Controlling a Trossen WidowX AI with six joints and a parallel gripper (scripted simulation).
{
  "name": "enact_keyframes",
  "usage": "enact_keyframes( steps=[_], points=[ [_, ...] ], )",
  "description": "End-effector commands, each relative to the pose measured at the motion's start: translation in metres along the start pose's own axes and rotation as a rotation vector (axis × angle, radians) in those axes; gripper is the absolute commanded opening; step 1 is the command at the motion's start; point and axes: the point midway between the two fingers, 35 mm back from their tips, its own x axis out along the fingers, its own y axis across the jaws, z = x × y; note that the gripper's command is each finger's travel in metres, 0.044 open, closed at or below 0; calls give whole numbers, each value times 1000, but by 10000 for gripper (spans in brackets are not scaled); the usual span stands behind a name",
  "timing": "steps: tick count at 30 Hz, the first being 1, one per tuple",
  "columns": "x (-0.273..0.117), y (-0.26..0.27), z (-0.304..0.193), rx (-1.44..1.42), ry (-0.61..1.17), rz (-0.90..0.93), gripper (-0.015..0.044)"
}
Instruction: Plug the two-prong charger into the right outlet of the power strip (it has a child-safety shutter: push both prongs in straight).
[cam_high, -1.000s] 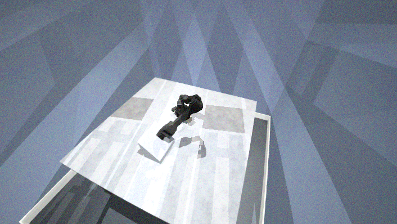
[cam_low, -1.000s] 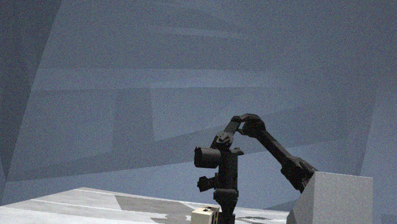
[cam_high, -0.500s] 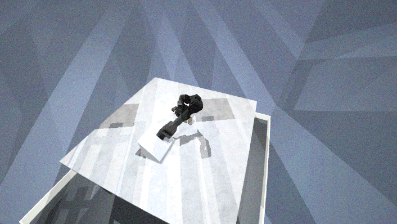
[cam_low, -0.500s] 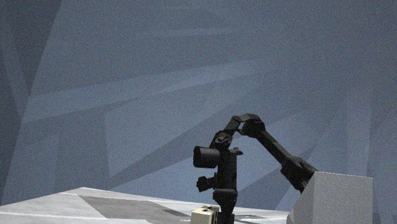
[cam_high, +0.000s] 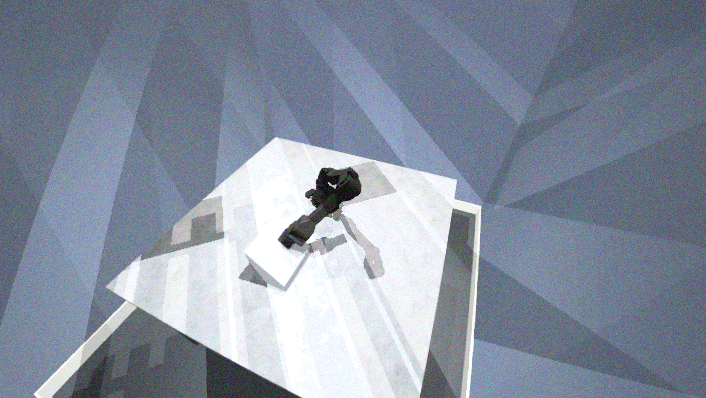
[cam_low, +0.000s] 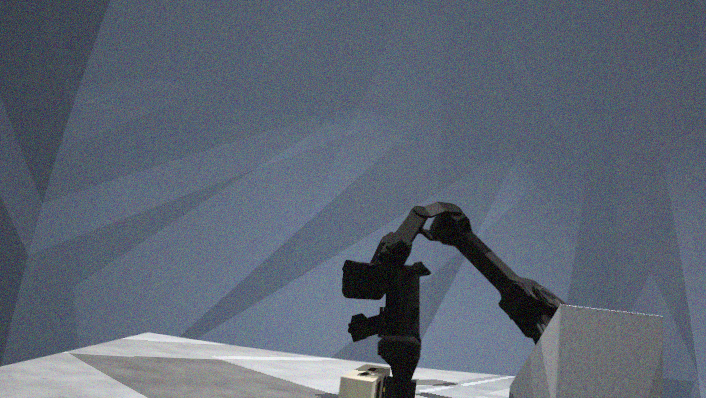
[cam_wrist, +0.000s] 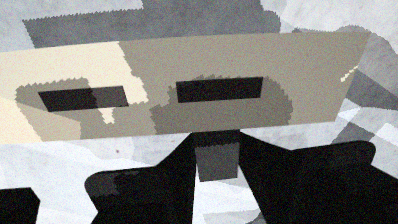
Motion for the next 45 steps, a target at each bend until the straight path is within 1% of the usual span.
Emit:
enact_keyframes(
  steps=[1,26,45],
  points=[
    [3,-2,14,44,-24,5,0],
    [0,-2,6,44,-23,5,0],
    [-5,-2,10,44,-24,5,0]
  ],
)
